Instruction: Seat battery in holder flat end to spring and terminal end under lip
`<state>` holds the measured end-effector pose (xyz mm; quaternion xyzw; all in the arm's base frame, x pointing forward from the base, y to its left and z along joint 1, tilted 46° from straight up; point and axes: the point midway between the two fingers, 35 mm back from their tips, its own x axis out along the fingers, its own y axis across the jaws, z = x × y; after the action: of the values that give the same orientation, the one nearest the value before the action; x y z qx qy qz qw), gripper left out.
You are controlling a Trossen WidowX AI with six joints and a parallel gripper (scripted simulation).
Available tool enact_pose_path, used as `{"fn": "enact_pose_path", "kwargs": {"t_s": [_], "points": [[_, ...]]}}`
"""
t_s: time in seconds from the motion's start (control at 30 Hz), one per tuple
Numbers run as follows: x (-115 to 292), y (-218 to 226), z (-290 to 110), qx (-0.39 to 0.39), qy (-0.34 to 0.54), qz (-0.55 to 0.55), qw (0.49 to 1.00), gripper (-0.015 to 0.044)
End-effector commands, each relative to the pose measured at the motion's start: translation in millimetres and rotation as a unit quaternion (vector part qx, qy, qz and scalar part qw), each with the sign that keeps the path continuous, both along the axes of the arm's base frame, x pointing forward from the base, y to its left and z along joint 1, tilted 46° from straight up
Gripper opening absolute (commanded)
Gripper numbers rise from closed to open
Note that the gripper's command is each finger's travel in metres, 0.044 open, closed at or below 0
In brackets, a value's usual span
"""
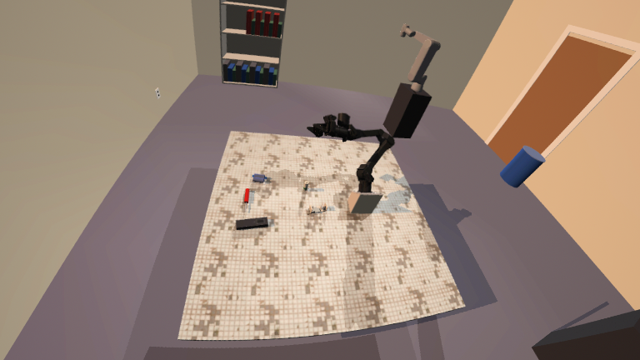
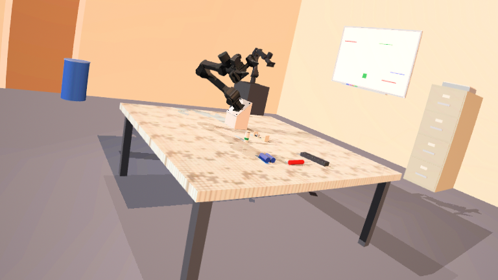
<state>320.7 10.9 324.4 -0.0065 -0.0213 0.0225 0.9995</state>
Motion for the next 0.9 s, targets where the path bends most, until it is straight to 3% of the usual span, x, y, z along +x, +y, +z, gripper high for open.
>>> {"fn": "enact_pose_path", "kwargs": {"t_s": [0.0, 0.23, 0.47, 0.73, 0.87], "points": [[1.8, -0.9, -2.1, 0.004, 0.006, -0.002, 1.000, 0.0374], [47.0, -35.5, -85.8, 0.147, 0.219, -0.131, 0.956, 0.0190], [52.2, -70.5, -168.9, 0.241, 0.370, -0.344, 0.829, 0.0006], [29.1, -105.7, -226.3, 0.209, 0.405, -0.594, 0.663, 0.0000], [23.2, -115.0, -235.0, 0.174, 0.389, -0.655, 0.624, 0.0000]]}}
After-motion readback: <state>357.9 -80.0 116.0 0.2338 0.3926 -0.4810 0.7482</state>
